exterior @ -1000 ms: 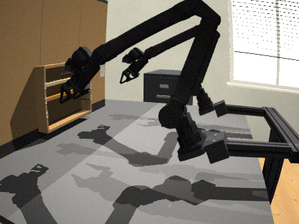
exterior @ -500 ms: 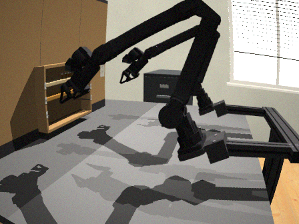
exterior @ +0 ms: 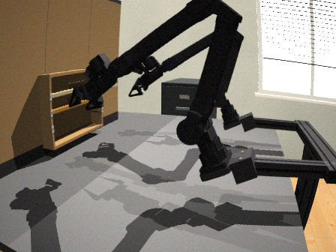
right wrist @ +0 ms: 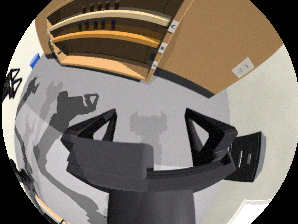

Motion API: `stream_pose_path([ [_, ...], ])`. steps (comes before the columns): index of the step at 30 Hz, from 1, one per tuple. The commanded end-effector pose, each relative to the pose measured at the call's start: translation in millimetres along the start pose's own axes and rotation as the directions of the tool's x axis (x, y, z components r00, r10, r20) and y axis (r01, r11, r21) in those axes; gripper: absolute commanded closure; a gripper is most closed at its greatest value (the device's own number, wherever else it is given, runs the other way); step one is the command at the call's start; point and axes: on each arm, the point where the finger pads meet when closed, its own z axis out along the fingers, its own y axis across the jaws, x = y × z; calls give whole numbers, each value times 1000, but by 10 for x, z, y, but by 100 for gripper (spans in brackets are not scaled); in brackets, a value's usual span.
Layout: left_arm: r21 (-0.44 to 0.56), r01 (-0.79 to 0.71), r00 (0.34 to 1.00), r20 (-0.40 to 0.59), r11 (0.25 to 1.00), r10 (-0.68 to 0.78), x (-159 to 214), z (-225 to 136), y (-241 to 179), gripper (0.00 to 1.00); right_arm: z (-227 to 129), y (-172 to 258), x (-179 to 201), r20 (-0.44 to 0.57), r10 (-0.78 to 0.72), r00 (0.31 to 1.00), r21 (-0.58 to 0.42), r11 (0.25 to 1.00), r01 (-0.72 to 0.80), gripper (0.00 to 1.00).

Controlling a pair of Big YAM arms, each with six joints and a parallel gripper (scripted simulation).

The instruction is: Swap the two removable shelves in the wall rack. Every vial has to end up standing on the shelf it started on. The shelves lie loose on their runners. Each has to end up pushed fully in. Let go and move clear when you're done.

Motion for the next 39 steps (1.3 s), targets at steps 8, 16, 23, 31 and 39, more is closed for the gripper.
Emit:
stream_pose_path([
  [8, -176, -409, 851, 280, 895, 444, -875, 317, -217, 0, 368, 309, -292, 222, -400, 889, 105, 917, 386, 0],
  [16, -273, -541, 722, 335, 796, 605, -1124, 451, -324, 0, 515, 323, -681, 315, -542, 779, 211, 840, 499, 0],
  [23, -388, -665, 507, 393, 638, 767, -1452, 611, -585, 0, 702, 494, -922, 385, -697, 604, 319, 715, 622, 0],
  [31, -503, -731, 275, 400, 460, 874, -1737, 780, -758, 0, 900, 587, -1065, 403, -818, 410, 427, 564, 706, 0],
  [39, -603, -748, 22, 394, 277, 919, -2032, 957, -994, 0, 1146, 794, -1288, 388, -916, 105, 569, 328, 754, 0],
])
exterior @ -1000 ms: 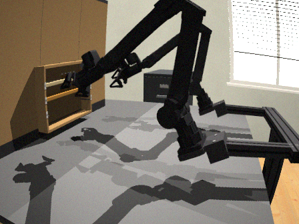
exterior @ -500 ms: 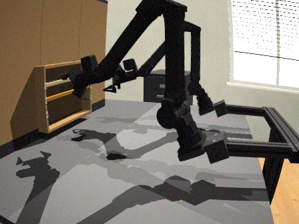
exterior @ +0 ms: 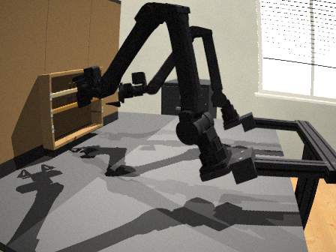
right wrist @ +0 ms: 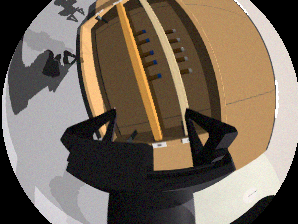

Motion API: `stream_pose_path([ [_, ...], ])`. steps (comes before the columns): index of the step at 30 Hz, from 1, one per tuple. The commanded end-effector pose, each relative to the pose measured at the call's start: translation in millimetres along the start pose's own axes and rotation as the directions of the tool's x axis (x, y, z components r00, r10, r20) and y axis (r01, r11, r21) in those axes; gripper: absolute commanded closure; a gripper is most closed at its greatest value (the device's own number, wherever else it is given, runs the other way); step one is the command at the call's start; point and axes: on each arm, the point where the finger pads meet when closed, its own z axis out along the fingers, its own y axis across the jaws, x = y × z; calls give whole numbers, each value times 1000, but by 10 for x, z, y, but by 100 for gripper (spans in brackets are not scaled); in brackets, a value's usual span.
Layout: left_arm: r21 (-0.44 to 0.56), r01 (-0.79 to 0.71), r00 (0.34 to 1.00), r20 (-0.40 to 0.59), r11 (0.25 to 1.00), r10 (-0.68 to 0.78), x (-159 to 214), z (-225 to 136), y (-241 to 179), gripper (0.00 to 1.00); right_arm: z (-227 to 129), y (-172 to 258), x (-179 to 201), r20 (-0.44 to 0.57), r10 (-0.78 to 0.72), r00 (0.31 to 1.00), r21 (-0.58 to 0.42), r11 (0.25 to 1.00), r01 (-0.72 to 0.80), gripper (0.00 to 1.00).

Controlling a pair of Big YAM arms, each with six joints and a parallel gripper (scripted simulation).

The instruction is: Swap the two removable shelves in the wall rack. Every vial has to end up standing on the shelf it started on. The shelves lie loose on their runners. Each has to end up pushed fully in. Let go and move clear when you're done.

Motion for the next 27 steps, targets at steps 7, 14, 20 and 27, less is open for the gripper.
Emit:
stream_pose_path([
  [7, -83, -198, 967, 147, 977, 208, -177, 524, 248, 0, 693, -77, -145, 211, -385, 898, 129, 922, 365, 0],
  [14, -83, -197, 967, 147, 977, 207, -177, 524, 248, 0, 712, -34, -153, 231, -352, 907, 109, 936, 335, 0],
  [20, -83, -197, 967, 146, 977, 207, -176, 524, 249, 0, 717, -36, -217, 238, -351, 905, 116, 936, 332, 0],
  [27, -78, -207, 968, 129, 975, 216, -168, 454, 139, 16, 716, -146, -316, 245, -267, 932, 145, 961, 237, 16],
])
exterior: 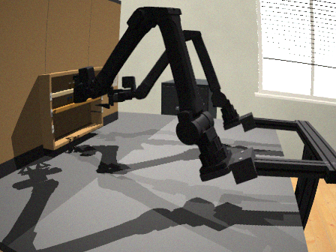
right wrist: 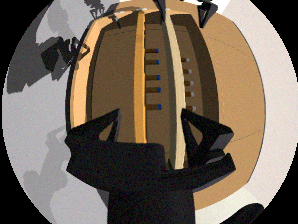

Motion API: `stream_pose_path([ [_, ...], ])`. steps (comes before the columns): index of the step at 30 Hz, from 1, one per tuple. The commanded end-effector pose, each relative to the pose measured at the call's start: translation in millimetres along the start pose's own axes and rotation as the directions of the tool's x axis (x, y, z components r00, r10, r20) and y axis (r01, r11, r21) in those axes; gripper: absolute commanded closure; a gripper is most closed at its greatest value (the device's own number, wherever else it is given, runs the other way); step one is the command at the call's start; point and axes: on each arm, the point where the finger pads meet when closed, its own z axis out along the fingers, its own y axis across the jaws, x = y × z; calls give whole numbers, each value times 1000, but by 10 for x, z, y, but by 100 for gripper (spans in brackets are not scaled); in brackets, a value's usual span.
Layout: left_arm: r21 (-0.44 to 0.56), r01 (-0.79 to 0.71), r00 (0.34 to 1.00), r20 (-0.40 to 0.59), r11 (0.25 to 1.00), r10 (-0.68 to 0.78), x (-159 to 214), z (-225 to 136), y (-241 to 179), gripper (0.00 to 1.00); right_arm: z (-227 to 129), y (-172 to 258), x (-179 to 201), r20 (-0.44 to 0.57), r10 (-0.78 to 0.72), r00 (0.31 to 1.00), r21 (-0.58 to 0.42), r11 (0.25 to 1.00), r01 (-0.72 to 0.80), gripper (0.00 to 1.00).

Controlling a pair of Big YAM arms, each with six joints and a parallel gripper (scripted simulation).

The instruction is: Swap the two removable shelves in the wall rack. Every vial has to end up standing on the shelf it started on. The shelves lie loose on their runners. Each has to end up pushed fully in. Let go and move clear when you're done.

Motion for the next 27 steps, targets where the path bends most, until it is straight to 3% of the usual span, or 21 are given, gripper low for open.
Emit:
stream_pose_path([
  [1, -21, -23, 1000, -18, 1000, 23, 28, 69, 42, 16, 165, -223, 0, -1, 82, 997, 83, 993, -81, 16],
  [9, -14, -18, 995, -95, 1000, 16, 35, 12, -30, 16, 122, -539, 63, -46, 402, 915, 256, 890, -378, 16],
  [15, -22, -20, 990, -142, 1000, 17, 88, 23, -5, 16, 79, -760, 126, -32, 575, 818, 349, 773, -530, 16],
  [17, -22, -20, 990, -142, 1000, 17, 88, 23, -5, 16, 79, -760, 126, -32, 575, 818, 349, 773, -530, 16],
  [27, -15, -18, 975, -222, 1000, 14, 149, -11, -81, 16, -2, -844, 277, 43, 844, 534, 475, 453, -754, 16],
])
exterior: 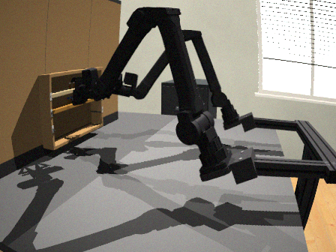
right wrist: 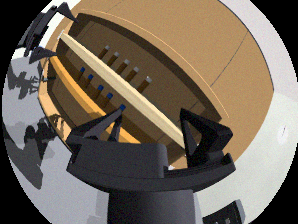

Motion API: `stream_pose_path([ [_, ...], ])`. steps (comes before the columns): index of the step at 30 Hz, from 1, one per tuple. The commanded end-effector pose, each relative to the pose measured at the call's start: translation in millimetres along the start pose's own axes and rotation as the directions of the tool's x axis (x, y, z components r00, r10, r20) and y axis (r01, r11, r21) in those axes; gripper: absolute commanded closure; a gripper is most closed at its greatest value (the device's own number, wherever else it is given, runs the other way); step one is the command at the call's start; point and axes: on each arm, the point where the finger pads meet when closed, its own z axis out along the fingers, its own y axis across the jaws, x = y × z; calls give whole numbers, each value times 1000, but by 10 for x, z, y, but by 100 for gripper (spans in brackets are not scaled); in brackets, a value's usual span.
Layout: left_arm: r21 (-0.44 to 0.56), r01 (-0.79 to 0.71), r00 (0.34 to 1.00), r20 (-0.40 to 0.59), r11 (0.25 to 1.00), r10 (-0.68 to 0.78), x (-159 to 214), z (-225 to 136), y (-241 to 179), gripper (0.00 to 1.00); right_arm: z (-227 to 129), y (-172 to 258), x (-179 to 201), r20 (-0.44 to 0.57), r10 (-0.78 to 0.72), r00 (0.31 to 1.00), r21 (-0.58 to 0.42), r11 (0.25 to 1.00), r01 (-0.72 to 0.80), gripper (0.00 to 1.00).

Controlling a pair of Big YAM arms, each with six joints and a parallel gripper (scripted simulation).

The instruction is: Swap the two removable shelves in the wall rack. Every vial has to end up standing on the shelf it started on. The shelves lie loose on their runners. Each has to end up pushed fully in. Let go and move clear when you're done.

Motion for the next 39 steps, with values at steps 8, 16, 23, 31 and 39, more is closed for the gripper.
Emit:
stream_pose_path([
  [8, -32, -9, 998, -65, 999, 7, -7, 40, 24, 16, 74, -304, -157, 19, 478, 878, 153, 866, -475, 16],
  [16, -35, -8, 991, -131, 999, 4, 36, 57, 9, 16, 27, -408, -88, 48, 731, 681, 229, 655, -720, 16],
  [23, -26, -8, 985, -174, 1000, 4, 70, 26, -56, 16, -30, -423, -30, 85, 855, 511, 260, 476, -840, 16],
  [31, -35, -8, 972, -233, 999, 0, 128, 42, -35, 16, -82, -456, 56, 158, 956, 247, 286, 195, -938, 16],
  [39, -58, -10, 955, -297, 998, -8, 210, 92, 51, 16, -108, -503, 161, 243, 970, -15, 290, -88, -953, 16],
])
